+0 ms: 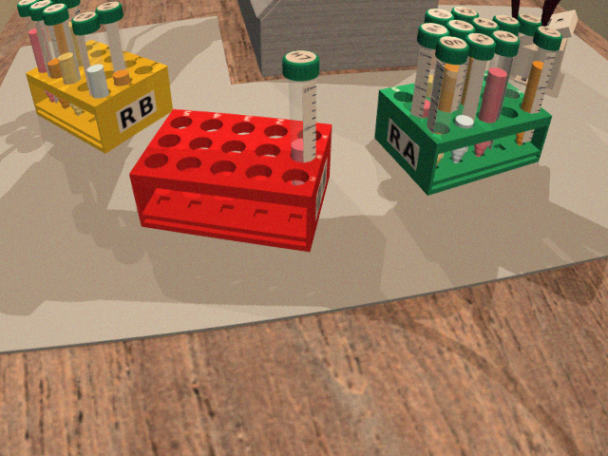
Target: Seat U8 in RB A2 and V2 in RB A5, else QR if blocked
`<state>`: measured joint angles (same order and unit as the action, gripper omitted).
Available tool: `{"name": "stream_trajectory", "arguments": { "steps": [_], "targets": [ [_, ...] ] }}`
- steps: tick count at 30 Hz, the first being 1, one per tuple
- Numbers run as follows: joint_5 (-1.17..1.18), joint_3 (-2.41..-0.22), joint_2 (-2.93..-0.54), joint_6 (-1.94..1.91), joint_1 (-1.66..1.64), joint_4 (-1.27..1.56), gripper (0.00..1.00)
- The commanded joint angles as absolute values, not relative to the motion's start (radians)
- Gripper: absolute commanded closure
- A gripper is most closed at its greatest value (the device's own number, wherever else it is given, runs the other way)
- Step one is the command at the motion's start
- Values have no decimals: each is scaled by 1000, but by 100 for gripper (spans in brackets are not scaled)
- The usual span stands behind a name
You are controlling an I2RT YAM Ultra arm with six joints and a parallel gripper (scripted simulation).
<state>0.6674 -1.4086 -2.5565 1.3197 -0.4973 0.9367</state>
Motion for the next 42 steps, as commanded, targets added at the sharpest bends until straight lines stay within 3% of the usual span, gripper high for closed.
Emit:
{"name": "stream_trajectory", "arguments": {
  "steps": [1,42],
  "targets": [
    [675,-1434,-2527,1334,-523,971,100],
    [635,-1536,-2531,1395,-580,1120,100]
  ]
}}
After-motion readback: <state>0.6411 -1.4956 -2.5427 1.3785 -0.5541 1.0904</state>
